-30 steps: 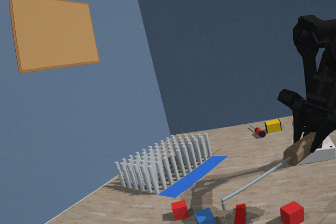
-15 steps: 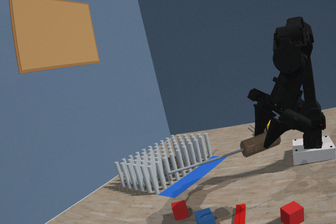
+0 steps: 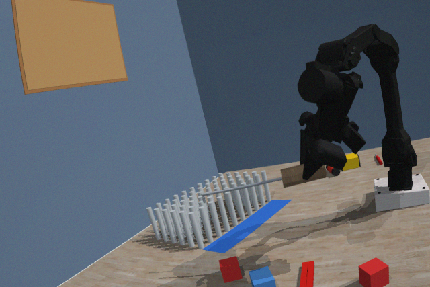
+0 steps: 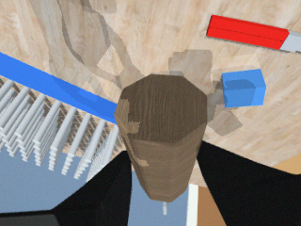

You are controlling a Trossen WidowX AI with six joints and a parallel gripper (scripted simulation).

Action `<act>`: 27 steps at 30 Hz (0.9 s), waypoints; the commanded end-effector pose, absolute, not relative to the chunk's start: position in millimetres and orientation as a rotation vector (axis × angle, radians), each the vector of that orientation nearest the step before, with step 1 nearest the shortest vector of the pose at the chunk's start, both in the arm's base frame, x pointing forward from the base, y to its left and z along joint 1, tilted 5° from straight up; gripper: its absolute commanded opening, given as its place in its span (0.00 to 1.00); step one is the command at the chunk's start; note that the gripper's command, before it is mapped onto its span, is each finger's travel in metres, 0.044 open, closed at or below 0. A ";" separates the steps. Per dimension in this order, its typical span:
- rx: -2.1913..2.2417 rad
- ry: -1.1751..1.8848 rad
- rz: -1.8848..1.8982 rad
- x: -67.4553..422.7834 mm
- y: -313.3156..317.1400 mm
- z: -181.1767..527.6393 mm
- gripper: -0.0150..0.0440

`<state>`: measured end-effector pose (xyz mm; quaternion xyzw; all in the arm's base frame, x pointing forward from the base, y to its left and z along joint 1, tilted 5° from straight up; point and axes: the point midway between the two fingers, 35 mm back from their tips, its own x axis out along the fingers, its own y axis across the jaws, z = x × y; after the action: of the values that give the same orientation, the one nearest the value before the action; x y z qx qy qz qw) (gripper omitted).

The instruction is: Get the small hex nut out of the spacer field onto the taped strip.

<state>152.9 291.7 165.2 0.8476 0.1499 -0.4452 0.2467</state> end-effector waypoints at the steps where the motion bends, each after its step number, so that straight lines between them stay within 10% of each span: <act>1: 2.364 0.283 -1.248 176.4 267.9 167.0 0.25; 27: 2.489 -0.283 -1.403 241.4 151.2 166.6 0.25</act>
<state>239.3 158.3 165.5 0.8584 -0.0854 -0.4859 0.1409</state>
